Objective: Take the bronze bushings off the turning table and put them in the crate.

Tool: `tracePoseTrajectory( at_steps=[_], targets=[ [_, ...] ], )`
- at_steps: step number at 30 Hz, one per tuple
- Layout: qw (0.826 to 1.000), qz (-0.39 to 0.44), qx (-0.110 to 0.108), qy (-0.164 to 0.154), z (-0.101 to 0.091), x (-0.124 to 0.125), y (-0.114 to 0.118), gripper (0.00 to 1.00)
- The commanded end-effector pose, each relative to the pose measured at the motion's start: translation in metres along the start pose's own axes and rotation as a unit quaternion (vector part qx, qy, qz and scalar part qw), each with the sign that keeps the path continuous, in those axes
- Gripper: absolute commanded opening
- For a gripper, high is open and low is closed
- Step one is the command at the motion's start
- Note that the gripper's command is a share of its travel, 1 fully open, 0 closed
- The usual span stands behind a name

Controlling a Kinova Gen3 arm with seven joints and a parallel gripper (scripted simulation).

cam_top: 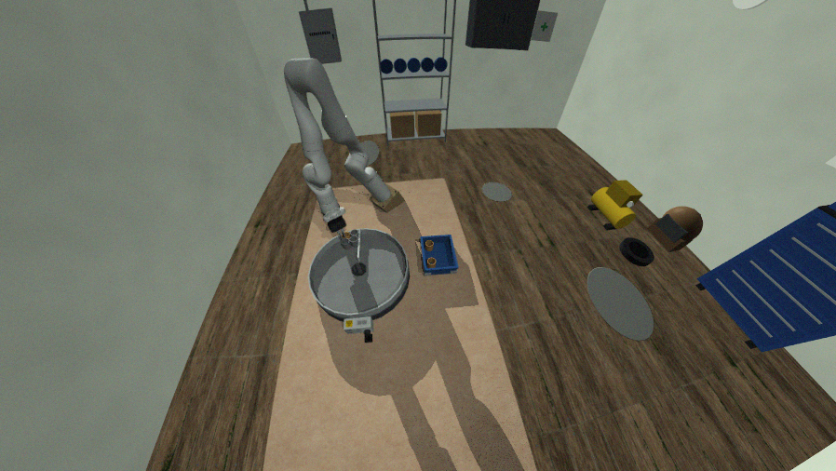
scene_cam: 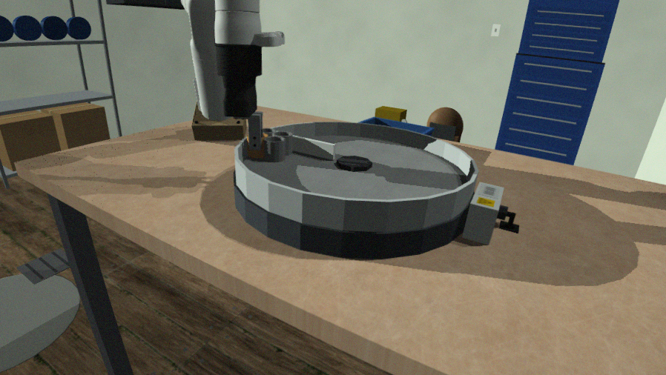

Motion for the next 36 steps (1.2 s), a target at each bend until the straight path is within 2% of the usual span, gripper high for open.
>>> tracePoseTrajectory(
  at_steps=[1,36],
  targets=[
    [1.000,-0.001,0.000,0.001,-0.003,0.001,0.000,0.00],
    [1.000,0.001,0.000,0.000,-0.019,0.000,0.000,0.00]
  ],
)
Point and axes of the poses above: the point where the finger pads meet when closed, its own z axis out along the fingers, its own y axis across the jaws, x = y × z, the point moved 1 cm from there along -z, back along the fingers, and after that the axes turned 1 degree about -z, right-handed, at the moved point
